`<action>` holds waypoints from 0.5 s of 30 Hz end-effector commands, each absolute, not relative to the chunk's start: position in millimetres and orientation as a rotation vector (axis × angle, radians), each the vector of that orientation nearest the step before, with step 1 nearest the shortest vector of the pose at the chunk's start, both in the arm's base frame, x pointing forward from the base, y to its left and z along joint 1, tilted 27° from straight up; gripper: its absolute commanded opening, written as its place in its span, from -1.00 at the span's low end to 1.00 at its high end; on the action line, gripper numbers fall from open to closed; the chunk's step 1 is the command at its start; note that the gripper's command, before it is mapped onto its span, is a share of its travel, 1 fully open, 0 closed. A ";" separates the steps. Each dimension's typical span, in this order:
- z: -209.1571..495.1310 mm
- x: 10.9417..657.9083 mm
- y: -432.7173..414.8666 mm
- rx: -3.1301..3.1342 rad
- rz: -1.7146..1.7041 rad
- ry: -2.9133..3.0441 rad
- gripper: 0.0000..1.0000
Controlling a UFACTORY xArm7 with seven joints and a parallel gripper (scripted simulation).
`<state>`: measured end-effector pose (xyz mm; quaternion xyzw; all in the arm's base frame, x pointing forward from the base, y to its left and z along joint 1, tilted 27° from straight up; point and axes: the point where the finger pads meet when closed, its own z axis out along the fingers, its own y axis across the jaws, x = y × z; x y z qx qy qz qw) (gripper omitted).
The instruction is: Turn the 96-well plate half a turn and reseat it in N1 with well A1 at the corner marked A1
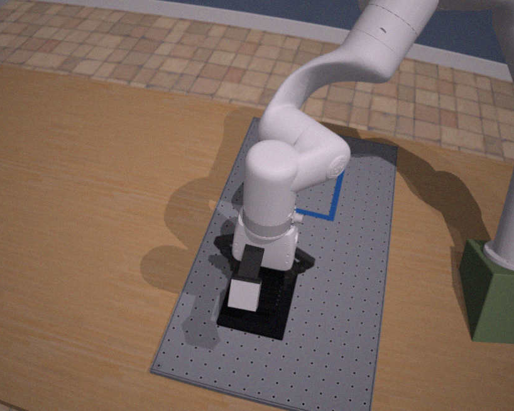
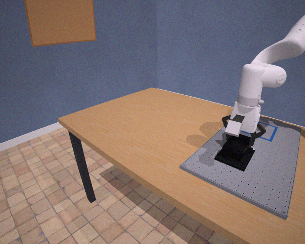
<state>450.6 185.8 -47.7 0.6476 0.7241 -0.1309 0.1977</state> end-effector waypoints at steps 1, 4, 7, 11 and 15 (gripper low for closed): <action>-50.7 451.9 185.5 1.812 -0.361 2.028 -1.00; -55.2 452.4 183.2 1.812 -0.361 2.028 -1.00; -59.6 453.0 181.0 1.812 -0.361 2.028 -1.00; -65.5 453.8 178.0 1.812 -0.361 2.028 -1.00; -68.4 454.2 176.6 1.812 -0.361 2.028 -1.00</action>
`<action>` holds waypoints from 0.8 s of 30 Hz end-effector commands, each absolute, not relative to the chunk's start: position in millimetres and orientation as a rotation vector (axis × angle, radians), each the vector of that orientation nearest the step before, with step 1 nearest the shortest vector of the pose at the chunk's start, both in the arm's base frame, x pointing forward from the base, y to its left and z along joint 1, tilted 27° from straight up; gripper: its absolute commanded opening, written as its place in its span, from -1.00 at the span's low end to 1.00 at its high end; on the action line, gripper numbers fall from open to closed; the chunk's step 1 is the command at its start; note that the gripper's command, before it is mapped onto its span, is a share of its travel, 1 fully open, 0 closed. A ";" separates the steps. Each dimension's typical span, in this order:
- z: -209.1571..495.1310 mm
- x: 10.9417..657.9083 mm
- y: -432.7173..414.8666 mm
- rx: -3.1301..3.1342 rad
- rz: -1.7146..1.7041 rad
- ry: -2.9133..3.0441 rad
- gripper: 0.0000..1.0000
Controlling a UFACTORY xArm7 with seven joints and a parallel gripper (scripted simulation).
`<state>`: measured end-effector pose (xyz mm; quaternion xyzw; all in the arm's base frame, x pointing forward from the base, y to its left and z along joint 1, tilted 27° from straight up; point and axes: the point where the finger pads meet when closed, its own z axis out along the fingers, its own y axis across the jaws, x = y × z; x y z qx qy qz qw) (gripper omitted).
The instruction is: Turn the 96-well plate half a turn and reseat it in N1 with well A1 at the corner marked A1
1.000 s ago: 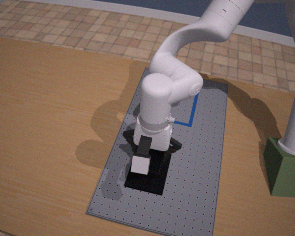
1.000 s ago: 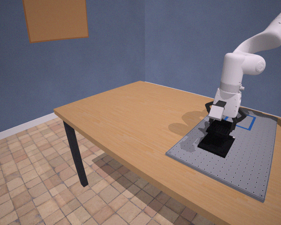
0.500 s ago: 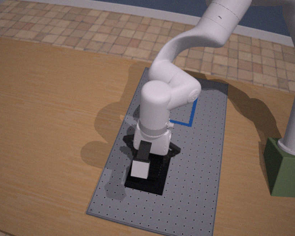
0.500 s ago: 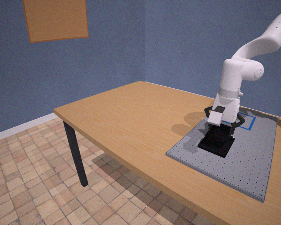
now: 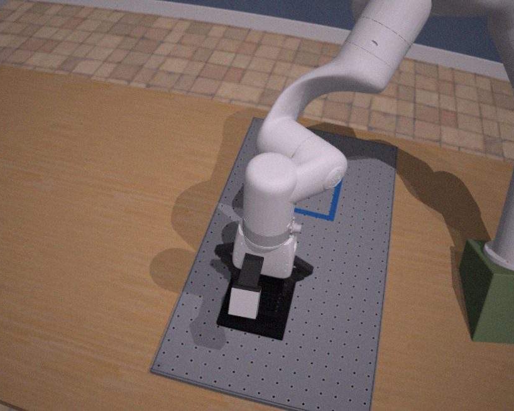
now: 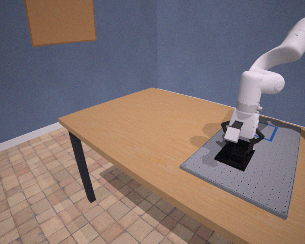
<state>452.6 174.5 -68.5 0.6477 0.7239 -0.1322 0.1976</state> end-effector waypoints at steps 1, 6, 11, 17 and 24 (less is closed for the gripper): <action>-69.9 454.4 175.9 1.812 -0.361 2.028 -1.00; -71.2 454.6 175.2 1.812 -0.361 2.028 -1.00; -71.2 454.6 175.2 1.812 -0.361 2.028 -1.00; -71.1 454.6 175.3 1.812 -0.361 2.028 -1.00; -71.7 454.6 174.9 1.812 -0.361 2.028 -1.00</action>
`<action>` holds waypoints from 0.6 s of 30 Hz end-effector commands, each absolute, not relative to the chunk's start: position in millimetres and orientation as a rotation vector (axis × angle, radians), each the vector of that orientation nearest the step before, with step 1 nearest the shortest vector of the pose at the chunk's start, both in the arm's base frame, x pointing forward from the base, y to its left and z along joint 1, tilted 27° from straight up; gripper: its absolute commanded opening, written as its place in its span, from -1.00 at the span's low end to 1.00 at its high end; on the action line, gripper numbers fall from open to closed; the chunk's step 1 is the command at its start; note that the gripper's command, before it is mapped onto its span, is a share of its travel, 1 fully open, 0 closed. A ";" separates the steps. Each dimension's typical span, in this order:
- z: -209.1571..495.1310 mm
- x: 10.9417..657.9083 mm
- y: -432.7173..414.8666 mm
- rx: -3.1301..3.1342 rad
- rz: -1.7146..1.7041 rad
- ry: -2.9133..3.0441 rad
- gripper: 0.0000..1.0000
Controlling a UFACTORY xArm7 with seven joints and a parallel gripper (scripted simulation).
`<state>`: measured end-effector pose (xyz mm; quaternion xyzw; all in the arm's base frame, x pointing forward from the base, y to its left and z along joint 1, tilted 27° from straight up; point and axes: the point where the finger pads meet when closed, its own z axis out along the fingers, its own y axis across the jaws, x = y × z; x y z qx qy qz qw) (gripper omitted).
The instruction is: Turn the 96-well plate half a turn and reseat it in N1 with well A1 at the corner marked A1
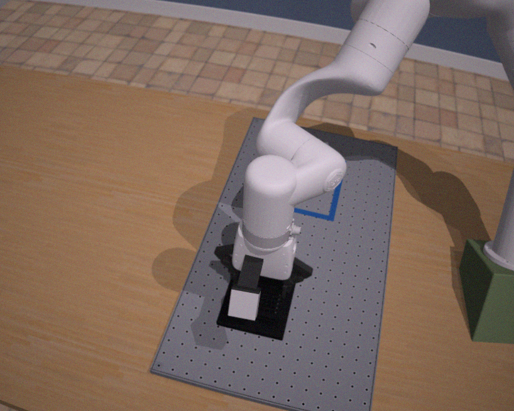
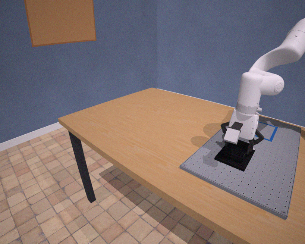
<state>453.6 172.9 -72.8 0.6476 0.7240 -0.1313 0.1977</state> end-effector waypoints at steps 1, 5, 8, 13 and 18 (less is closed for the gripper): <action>-71.9 454.6 174.8 1.812 -0.361 2.028 -1.00; -72.5 454.7 174.5 1.812 -0.361 2.028 -1.00; -72.8 454.8 174.4 1.812 -0.361 2.028 -1.00; -73.4 454.8 174.1 1.812 -0.361 2.028 -1.00; -74.1 454.9 173.7 1.812 -0.361 2.028 -1.00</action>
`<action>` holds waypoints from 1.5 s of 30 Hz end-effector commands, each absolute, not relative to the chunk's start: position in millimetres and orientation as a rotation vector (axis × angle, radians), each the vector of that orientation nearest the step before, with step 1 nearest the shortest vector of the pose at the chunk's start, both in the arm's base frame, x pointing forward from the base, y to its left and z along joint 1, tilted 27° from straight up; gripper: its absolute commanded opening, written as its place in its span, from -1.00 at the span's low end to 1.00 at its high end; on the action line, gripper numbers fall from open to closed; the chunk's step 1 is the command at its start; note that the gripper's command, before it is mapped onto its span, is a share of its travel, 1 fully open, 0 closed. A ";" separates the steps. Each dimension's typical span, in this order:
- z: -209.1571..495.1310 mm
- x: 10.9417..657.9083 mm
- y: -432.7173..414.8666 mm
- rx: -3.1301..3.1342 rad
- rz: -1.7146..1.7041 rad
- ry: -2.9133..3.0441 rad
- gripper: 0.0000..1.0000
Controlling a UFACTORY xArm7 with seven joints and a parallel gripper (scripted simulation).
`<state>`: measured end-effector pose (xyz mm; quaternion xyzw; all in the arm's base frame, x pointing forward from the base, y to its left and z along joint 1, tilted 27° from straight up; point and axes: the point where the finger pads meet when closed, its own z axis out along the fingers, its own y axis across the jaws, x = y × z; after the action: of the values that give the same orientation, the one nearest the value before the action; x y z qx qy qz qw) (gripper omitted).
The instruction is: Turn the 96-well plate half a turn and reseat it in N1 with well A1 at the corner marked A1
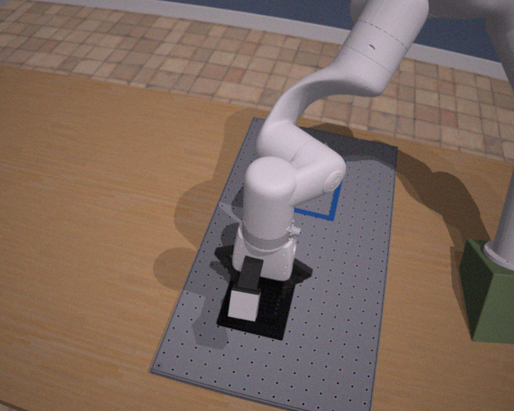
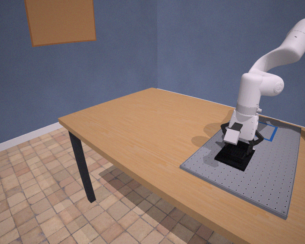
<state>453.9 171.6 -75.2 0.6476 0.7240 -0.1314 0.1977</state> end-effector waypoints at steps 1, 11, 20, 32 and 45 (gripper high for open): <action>-74.2 455.0 173.6 1.812 -0.361 2.028 -1.00; -75.4 455.1 173.0 1.812 -0.361 2.028 -1.00; -76.8 455.3 172.4 1.812 -0.361 2.028 -1.00; -78.2 455.5 171.6 1.812 -0.361 2.028 -1.00; -79.9 455.7 170.8 1.812 -0.361 2.028 -1.00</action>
<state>454.7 168.8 -80.9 0.6476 0.7240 -0.1314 0.1977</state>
